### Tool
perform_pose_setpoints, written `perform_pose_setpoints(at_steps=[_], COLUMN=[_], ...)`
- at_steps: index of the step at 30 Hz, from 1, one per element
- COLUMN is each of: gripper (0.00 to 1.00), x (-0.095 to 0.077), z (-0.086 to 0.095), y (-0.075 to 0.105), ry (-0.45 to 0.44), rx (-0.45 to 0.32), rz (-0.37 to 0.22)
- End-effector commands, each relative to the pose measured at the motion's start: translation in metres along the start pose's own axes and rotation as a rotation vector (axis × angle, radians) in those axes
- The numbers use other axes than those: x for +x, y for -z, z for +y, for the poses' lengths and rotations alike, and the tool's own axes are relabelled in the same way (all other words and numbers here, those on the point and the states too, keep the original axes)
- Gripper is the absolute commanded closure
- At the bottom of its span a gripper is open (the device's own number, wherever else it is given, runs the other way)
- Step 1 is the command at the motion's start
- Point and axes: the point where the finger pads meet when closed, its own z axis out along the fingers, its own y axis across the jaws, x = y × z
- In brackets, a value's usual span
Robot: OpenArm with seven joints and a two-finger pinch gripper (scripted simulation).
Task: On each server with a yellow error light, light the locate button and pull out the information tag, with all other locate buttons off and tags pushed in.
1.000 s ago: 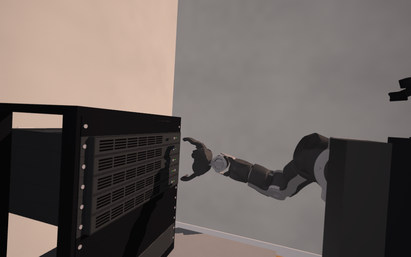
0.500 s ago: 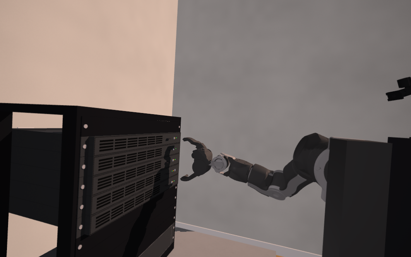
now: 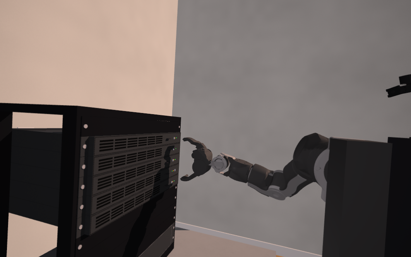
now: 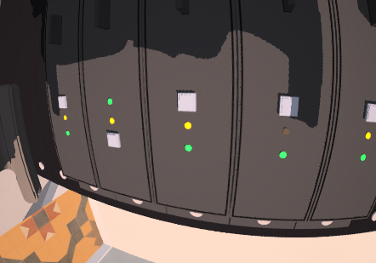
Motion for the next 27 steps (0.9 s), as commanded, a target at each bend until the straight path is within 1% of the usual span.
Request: perform_pose_setpoints(at_steps=[1, 2, 3, 6, 8, 10, 11, 12, 13, 27], gripper=[0.00, 0.00, 0.00, 0.00, 0.00, 0.00, 0.00, 0.00, 0.00, 0.00], x=[0.000, 0.000, 0.001, 0.000, 0.000, 0.000, 0.000, -0.001, -0.002, -0.002], z=[0.000, 0.001, 0.006, 0.029, 0.029, 0.042, 0.046, 0.048, 0.045, 0.046], y=[0.000, 0.000, 0.000, 0.000, 0.000, 0.000, 0.000, 0.000, 0.000, 0.000], ry=[0.001, 0.001, 0.000, 0.000, 0.000, 0.000, 0.000, 0.000, 0.000, 0.000], rx=[0.005, 0.003, -0.002, -0.002, -0.002, -0.001, -0.002, -0.001, 0.007, 0.005], rz=[-0.001, 0.000, 0.002, 0.001, 0.001, 0.001, 0.001, 0.001, -0.003, -0.002])
